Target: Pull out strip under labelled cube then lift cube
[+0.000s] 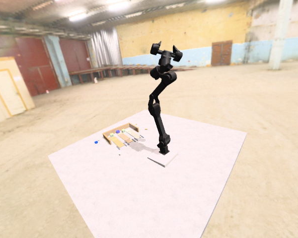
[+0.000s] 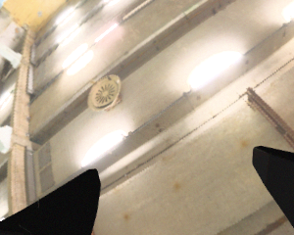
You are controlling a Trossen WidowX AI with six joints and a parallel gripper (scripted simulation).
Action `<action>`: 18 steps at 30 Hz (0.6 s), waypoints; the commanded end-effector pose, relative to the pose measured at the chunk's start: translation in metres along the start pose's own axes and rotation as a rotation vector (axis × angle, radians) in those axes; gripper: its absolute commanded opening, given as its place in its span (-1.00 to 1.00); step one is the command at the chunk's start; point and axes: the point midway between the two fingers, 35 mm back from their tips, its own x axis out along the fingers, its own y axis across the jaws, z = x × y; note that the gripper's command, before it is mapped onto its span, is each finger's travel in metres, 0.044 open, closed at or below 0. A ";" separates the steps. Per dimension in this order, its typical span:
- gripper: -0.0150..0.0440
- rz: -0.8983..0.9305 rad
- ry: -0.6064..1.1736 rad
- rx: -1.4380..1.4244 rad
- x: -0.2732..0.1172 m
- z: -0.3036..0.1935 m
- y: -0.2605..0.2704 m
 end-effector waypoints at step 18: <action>0.86 -0.232 0.037 0.955 0.034 0.025 0.047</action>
